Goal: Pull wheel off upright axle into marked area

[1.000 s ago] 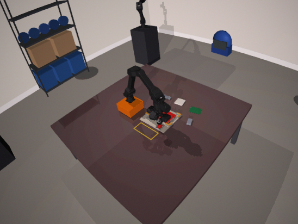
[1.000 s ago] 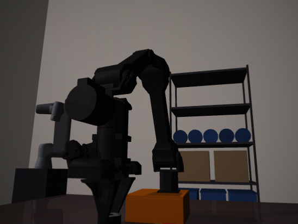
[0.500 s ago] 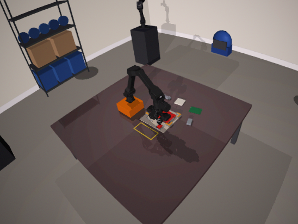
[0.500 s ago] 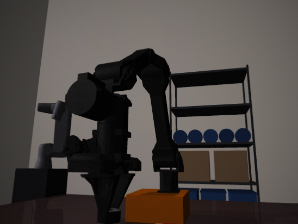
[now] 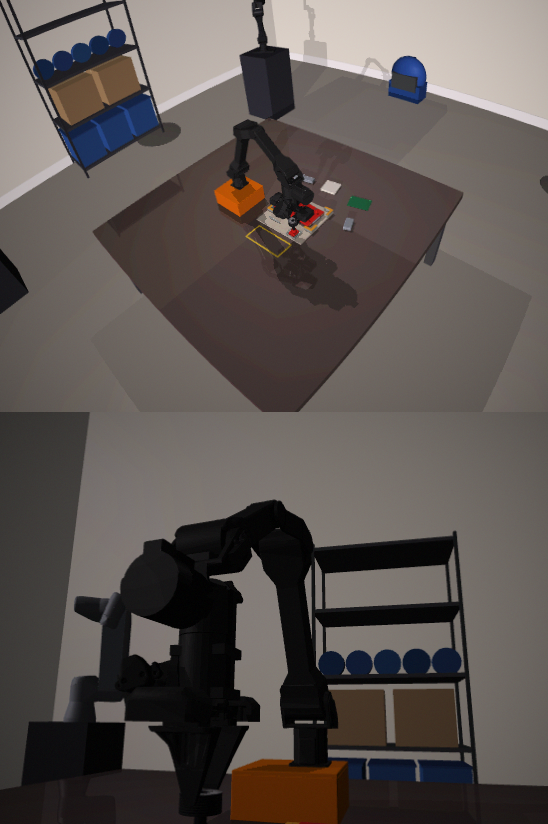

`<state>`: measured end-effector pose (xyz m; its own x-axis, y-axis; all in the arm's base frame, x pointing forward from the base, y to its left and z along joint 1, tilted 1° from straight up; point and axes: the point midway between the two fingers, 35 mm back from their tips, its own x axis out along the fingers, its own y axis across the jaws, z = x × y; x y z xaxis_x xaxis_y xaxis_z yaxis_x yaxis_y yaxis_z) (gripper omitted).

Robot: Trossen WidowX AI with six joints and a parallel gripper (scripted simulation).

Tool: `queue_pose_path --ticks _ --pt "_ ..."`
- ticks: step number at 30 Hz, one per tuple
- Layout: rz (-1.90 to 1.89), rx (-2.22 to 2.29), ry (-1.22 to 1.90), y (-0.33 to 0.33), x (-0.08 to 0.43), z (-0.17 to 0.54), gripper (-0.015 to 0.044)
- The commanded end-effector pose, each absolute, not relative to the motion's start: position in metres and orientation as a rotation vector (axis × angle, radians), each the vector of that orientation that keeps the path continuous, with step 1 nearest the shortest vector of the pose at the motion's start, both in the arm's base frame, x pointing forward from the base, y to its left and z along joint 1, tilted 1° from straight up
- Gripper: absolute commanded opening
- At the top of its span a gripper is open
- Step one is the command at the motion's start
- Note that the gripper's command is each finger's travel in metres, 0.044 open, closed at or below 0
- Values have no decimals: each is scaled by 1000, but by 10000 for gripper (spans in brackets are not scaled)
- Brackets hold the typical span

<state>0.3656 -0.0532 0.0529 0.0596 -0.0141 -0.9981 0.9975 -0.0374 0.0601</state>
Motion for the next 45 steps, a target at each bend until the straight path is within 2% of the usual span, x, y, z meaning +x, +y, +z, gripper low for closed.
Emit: queue_pose_path --ticks 1,17,45 --pt "-1195 1255 1140 -53 365 55 0" --pt "-1203 1253 1142 -54 362 81 0" --pt "-1204 1245 1138 -144 296 88 0"
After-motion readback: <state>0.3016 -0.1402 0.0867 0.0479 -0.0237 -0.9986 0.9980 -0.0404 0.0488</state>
